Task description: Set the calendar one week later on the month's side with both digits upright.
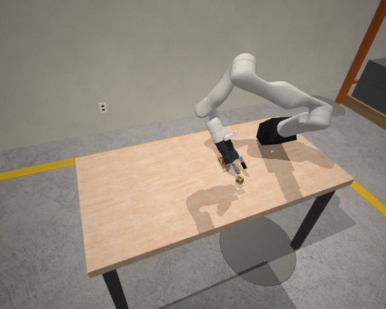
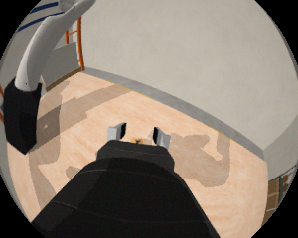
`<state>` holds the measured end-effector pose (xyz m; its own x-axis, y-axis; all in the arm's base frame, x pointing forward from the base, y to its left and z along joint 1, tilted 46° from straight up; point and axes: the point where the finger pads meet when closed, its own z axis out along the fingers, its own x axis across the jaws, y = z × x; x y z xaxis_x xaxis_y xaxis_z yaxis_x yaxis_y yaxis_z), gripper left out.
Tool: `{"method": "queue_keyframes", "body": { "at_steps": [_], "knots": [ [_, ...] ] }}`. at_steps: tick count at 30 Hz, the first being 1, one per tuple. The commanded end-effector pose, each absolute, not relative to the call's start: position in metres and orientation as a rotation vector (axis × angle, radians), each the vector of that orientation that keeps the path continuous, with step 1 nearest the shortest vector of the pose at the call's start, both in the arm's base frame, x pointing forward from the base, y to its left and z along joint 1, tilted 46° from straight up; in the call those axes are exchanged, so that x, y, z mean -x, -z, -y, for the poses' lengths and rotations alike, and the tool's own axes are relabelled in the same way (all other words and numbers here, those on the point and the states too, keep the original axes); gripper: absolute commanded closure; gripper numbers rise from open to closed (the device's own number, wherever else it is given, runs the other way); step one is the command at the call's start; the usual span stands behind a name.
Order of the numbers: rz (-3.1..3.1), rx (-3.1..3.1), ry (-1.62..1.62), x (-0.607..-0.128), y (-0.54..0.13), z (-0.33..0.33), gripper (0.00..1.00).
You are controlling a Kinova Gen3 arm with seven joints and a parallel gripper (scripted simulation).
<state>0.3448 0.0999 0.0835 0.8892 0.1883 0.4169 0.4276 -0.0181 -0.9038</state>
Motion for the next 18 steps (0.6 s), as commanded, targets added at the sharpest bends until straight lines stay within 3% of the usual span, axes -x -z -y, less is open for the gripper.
{"method": "queue_keyframes", "body": {
  "at_steps": [1, 18],
  "knots": [
    [0.484, 1.637, 0.212, -0.346, -0.0855, -0.0972, 0.0],
    [0.473, 1.846, 0.27, -0.3438, -0.0869, -0.0965, 0.0]
  ]
}}
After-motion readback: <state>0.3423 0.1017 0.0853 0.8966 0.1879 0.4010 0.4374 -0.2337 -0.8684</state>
